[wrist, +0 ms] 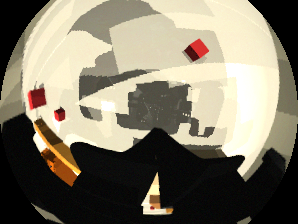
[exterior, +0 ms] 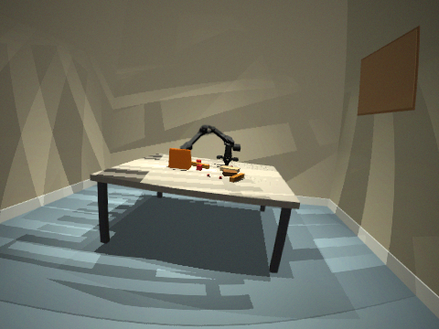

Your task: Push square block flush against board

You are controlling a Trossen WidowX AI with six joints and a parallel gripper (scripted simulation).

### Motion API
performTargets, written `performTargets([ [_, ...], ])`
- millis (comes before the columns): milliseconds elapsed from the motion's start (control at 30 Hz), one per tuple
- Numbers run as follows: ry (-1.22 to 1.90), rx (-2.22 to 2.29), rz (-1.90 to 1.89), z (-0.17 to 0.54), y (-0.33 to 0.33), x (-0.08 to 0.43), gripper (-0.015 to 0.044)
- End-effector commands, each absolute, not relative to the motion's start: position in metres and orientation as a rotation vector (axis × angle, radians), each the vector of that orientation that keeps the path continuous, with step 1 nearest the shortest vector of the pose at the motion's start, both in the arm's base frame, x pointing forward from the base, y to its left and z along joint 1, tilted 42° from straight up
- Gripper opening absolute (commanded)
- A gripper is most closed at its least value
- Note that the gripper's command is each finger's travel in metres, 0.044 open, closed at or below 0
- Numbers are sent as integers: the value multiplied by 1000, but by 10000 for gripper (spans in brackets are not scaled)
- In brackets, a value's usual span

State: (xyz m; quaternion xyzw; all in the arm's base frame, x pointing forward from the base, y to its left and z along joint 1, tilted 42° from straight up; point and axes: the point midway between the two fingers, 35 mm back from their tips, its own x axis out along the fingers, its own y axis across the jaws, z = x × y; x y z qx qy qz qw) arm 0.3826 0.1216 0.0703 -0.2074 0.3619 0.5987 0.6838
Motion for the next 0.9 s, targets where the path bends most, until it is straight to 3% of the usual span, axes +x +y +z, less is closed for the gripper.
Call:
performTargets([
  [0,815,-454,1338,66,120,382,0],
  [867,817,-456,1337,49,101,377,0],
])
